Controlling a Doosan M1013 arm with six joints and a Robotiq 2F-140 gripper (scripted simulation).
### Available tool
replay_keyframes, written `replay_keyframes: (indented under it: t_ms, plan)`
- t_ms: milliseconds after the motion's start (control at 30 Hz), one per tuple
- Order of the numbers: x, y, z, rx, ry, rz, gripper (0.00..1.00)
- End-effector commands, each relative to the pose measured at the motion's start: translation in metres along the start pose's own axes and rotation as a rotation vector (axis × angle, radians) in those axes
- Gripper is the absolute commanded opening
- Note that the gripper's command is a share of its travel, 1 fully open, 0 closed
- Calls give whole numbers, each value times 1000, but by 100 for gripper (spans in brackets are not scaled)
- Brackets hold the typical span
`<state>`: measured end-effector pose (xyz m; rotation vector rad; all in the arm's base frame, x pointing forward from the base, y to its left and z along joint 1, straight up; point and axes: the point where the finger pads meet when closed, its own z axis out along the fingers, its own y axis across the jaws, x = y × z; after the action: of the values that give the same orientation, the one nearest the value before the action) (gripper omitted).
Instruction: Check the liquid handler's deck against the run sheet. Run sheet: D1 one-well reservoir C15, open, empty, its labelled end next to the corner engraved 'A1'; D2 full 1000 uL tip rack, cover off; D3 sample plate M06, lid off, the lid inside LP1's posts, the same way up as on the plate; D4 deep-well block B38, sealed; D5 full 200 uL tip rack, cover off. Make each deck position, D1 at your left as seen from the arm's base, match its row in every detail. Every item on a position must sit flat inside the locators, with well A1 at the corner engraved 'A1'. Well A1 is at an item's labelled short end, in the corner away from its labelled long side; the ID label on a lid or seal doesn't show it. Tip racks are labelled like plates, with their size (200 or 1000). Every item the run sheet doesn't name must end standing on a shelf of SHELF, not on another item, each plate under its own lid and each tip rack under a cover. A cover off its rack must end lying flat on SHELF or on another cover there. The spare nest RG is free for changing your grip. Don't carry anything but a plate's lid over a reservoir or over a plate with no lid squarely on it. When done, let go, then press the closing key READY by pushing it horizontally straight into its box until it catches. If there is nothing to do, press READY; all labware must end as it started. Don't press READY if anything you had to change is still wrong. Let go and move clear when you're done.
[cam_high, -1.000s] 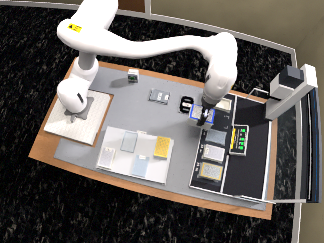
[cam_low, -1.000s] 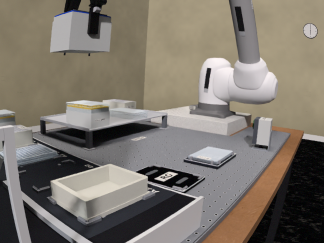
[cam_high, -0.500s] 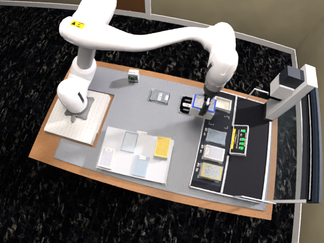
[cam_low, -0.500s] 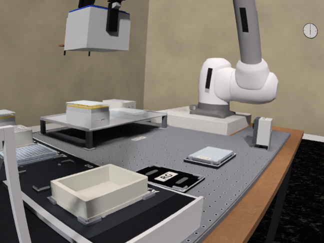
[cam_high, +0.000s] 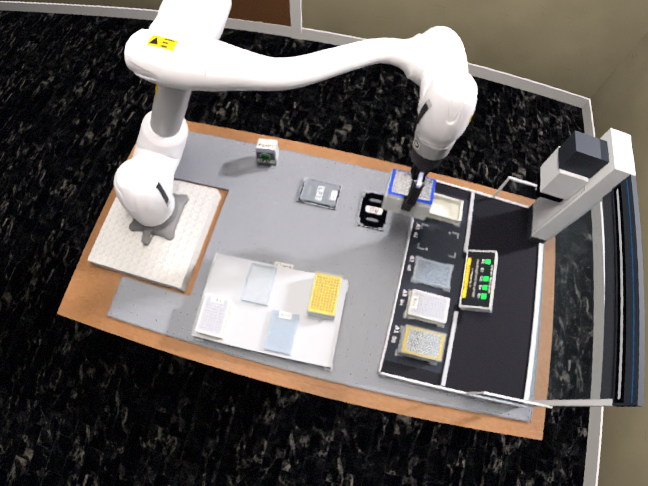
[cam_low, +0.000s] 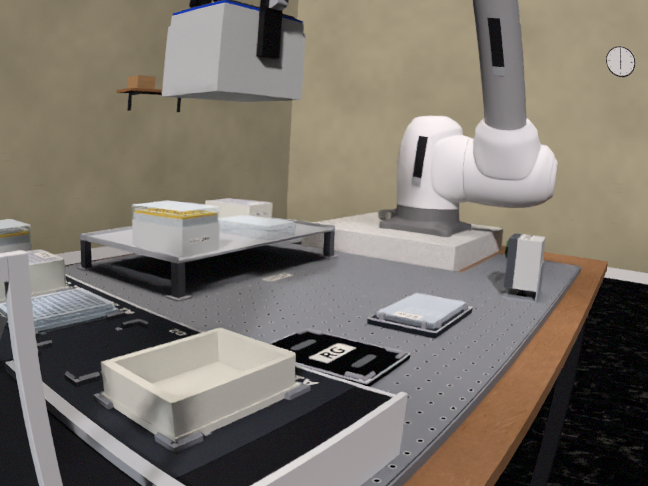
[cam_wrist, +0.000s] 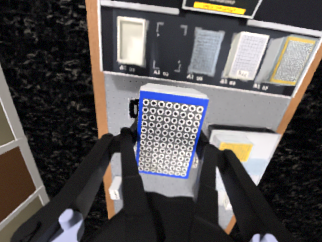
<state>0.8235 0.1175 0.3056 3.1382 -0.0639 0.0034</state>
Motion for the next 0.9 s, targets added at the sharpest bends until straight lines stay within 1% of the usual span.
replay_keyframes:
  t_ms: [0, 100, 533, 600, 867]
  plan:
    - [0, -12, -1, 1, 2, 0, 10]
    - [0, -12, -1, 1, 2, 0, 10]
    - [65, -14, -1, 1, 2, 0, 10]
    - [65, -14, -1, 1, 2, 0, 10]
    - [105, -15, -1, 1, 2, 0, 10]
